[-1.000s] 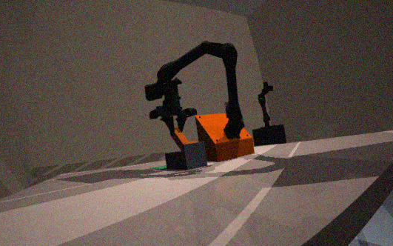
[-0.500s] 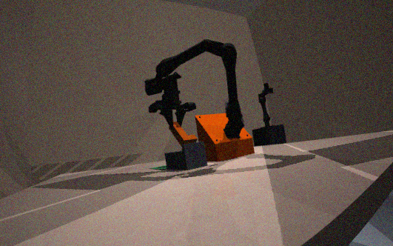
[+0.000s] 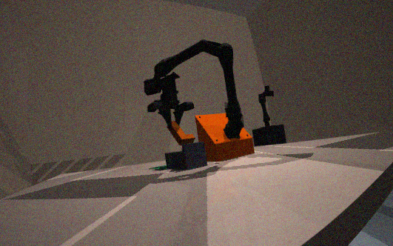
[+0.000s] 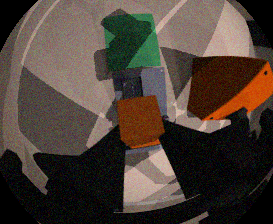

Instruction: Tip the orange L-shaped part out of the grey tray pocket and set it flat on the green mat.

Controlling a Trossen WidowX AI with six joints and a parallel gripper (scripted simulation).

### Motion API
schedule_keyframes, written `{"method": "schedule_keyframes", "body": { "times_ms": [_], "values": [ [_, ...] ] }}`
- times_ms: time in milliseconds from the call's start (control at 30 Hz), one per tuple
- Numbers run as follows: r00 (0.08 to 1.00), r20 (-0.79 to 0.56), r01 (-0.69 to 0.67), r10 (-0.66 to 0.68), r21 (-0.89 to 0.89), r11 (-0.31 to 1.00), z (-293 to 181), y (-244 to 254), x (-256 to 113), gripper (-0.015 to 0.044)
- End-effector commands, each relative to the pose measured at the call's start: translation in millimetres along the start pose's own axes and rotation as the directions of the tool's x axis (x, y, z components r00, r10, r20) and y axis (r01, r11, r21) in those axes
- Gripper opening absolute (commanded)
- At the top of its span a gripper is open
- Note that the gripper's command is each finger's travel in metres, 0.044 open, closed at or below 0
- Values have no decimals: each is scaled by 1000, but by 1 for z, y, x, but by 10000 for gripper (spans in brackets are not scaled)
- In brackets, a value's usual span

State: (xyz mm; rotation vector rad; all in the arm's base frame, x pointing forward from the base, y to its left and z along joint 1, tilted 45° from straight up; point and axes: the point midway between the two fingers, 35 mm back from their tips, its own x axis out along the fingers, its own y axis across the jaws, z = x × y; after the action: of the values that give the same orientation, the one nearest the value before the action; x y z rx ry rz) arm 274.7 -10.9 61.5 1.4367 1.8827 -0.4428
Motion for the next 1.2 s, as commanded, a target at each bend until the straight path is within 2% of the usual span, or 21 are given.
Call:
{"method": "schedule_keyframes", "body": {
  "times_ms": [0, 1000, 1167],
  "values": [
    [1000, 1, 3, -3, 3, 1000, 19, -2, 1, 0],
    [1000, 9, 2, -2, 1, 1000, 149, -15, 0, 0],
    [1000, 9, 2, -2, 1, 1000, 152, -15, 0, 0]
  ]
}}
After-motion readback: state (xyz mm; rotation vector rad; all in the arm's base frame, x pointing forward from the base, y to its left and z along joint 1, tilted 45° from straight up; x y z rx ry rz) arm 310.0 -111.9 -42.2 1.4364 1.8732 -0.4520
